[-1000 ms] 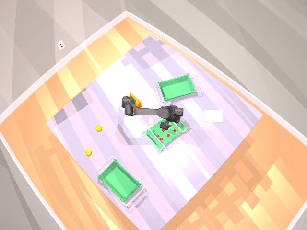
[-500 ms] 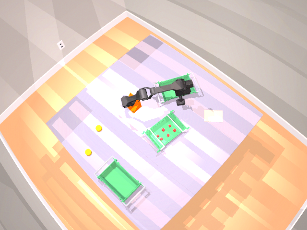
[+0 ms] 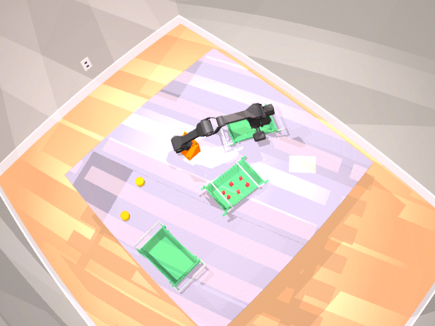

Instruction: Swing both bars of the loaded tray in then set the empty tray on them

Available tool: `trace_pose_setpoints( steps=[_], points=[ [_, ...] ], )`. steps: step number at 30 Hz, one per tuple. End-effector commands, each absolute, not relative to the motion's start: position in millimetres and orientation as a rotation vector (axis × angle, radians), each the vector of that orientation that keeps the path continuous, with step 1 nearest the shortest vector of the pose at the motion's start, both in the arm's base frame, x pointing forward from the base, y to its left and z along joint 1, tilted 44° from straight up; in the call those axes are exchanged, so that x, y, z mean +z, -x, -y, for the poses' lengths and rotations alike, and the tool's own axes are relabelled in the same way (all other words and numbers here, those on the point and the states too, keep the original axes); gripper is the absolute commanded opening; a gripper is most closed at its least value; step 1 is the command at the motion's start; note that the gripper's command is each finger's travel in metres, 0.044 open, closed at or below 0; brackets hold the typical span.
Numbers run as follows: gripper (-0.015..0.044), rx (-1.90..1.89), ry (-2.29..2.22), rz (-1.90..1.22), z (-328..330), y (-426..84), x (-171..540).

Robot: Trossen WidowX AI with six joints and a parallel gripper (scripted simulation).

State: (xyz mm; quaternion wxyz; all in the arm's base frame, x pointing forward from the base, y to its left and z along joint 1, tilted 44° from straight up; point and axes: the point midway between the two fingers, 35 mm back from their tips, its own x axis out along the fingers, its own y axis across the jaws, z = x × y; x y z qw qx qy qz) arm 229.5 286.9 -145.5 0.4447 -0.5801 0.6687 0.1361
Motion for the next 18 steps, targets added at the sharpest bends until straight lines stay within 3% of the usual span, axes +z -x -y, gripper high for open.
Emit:
trace_pose_setpoints(
  steps=[1,18],
  points=[
    [0.0440,0.335,1.454,-1.670,-272,-230,-163],
    [0.0440,0.333,1.455,-1.670,-235,-233,-203]
  ],
)
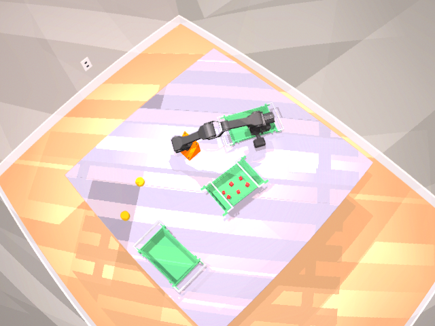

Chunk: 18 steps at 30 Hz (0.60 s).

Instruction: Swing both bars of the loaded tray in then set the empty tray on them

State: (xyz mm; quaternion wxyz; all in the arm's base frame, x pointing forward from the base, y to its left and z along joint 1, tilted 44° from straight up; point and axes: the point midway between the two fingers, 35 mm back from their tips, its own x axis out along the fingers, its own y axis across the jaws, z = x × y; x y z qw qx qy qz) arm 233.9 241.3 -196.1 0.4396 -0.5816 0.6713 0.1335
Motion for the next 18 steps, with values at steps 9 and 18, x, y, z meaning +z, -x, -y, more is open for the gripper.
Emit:
trace_pose_setpoints(
  steps=[9,18],
  points=[
    [0.0411,0.333,1.455,-1.670,-234.8,-233.0,-202.6],
    [0.0279,0.333,1.455,-1.670,-234.8,-233.0,-202.6]
  ],
)
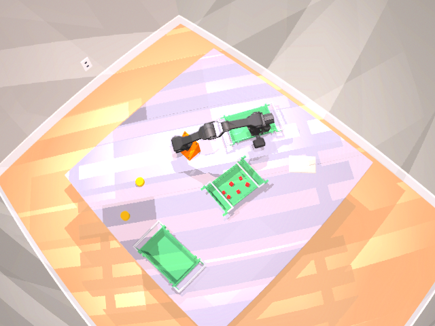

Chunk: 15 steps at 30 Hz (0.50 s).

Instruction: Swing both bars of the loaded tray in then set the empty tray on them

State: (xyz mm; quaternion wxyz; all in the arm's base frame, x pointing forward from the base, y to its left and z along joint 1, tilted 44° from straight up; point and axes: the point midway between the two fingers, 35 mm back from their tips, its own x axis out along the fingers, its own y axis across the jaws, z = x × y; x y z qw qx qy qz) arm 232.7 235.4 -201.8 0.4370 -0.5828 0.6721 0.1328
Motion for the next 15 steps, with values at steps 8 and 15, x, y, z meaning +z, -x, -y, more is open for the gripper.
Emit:
trace_pose_setpoints(
  steps=[8,15],
  points=[
    [0.0193,0.333,1.455,-1.670,-234.8,-233.0,-202.6],
    [0.0147,0.333,1.455,-1.670,-234.8,-233.0,-202.6]
  ],
)
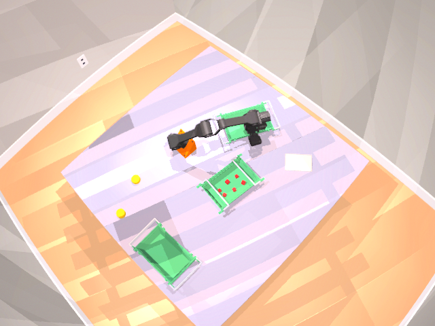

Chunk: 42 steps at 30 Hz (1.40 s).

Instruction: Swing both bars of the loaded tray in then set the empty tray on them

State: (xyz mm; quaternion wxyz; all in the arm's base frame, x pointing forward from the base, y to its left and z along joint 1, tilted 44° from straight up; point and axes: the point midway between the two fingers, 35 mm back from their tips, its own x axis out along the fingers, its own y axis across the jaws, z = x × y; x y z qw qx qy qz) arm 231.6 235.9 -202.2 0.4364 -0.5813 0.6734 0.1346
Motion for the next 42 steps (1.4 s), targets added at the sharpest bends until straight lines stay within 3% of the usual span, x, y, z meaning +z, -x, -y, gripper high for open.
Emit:
trace_pose_setpoints(
  steps=[1,22,42],
  points=[
    [0.0140,0.333,1.455,-1.670,-235,-233,-203],
    [0.0000,0.333,1.455,-1.670,-238,-233,-199],
    [0.0000,0.336,1.454,-1.671,-289,-227,-143]
  ],
)
